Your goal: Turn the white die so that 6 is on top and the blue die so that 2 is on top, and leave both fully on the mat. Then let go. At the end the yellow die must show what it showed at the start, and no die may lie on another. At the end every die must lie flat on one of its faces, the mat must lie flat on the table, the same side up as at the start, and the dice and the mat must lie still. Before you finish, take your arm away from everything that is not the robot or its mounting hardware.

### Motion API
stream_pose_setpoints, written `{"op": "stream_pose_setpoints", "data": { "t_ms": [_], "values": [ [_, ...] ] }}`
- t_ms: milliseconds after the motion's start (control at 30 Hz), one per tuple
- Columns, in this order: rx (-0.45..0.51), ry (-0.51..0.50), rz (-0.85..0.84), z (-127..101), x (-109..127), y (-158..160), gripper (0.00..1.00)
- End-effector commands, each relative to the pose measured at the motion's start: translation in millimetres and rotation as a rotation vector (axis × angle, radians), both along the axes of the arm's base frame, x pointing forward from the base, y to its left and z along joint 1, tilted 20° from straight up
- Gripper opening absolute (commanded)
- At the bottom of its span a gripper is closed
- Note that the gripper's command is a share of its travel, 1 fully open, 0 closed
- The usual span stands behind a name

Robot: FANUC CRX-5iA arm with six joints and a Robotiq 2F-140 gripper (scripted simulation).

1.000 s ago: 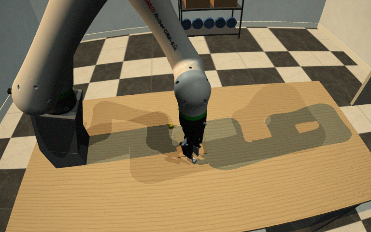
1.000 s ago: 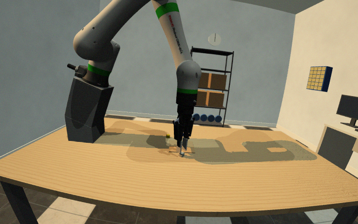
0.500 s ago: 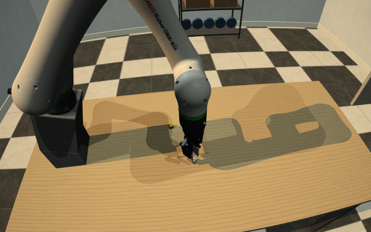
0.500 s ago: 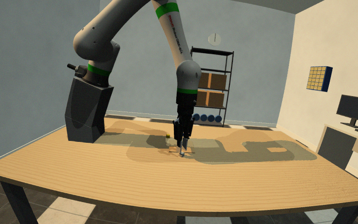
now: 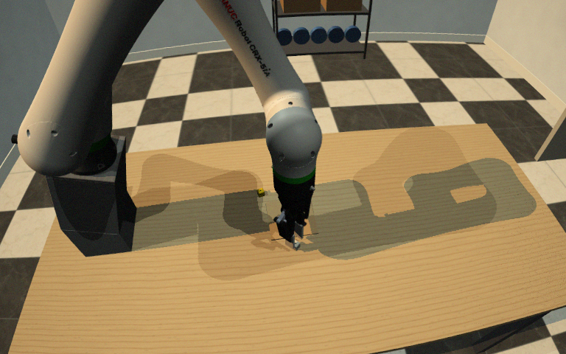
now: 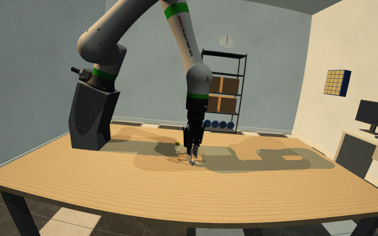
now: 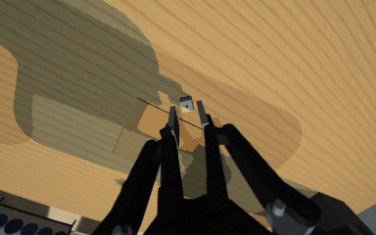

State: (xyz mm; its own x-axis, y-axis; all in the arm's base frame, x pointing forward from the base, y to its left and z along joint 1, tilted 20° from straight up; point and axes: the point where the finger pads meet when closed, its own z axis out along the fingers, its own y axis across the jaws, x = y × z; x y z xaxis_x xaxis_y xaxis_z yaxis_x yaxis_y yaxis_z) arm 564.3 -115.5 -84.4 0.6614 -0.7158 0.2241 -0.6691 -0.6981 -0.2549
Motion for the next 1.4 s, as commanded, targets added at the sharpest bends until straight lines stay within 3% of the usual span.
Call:
{"op": "stream_pose_setpoints", "data": {
  "t_ms": [0, 1367],
  "values": [
    [0.000, 0.000, 0.000, 0, 0, 0, 0.21],
    [0.000, 0.000, 0.000, -22, 8, 0, 0.21]
  ]
}}
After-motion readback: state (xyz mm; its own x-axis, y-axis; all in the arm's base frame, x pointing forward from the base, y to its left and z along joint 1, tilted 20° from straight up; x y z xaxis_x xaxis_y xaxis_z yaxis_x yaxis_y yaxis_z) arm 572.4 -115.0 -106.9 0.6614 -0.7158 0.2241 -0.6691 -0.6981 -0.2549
